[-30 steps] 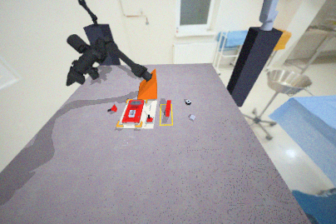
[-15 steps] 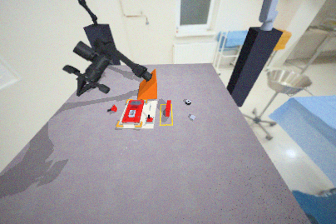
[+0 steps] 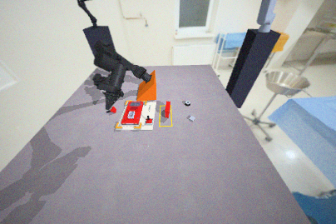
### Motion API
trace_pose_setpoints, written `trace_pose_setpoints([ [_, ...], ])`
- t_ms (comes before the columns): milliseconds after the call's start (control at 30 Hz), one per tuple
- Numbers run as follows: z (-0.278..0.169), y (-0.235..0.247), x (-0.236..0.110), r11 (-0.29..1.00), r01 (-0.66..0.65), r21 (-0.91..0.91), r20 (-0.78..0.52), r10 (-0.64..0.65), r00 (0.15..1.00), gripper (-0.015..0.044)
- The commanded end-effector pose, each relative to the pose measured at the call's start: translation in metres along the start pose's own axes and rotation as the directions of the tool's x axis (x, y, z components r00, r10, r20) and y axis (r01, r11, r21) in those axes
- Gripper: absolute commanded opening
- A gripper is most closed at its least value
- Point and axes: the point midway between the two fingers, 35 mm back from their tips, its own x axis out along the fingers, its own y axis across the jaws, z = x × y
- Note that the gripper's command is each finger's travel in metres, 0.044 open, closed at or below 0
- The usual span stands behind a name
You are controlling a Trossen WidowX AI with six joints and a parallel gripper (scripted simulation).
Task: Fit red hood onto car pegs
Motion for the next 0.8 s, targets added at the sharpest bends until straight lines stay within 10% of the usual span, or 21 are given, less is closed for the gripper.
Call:
trace_pose_setpoints([
  [0,-0.033,0.001,0.0,0.952,-0.017,-0.305,-0.075,-0.007,0.997,0.0],
  [400,-0.143,-0.017,-0.015,0.156,-0.284,-0.946,-0.302,-0.108,0.947,0.0],
  [767,-0.227,-0.058,-0.042,-0.704,-0.49,-0.513,-0.426,-0.286,0.858,0.0],
])
